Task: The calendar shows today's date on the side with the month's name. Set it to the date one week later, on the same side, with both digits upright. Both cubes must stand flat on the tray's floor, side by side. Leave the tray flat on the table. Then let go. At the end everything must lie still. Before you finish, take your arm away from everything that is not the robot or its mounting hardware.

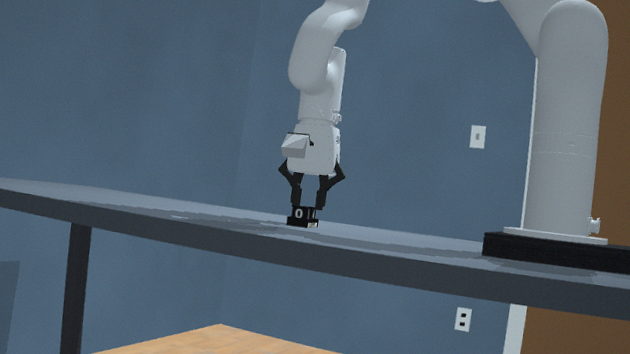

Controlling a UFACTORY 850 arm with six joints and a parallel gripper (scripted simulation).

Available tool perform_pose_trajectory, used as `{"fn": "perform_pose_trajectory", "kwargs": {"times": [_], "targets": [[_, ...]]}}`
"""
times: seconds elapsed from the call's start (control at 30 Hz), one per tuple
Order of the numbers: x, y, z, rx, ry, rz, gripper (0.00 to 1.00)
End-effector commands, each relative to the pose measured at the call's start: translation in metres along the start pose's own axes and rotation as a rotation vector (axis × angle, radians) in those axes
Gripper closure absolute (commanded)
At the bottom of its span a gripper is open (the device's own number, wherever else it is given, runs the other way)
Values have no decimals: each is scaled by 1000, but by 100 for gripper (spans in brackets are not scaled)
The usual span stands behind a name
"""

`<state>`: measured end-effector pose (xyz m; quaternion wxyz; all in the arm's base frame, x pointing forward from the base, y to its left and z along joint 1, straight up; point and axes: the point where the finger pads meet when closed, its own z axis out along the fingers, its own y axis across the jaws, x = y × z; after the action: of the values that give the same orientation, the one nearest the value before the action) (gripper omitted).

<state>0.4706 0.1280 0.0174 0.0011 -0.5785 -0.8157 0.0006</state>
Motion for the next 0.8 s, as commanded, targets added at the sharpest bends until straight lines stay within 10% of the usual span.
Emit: {"fn": "perform_pose_trajectory", "kwargs": {"times": [0.0, 0.77], "targets": [[0, 1, 8, -2, 0, 0, 53], [0, 1, 15, -2, 0, 0, 53]]}}
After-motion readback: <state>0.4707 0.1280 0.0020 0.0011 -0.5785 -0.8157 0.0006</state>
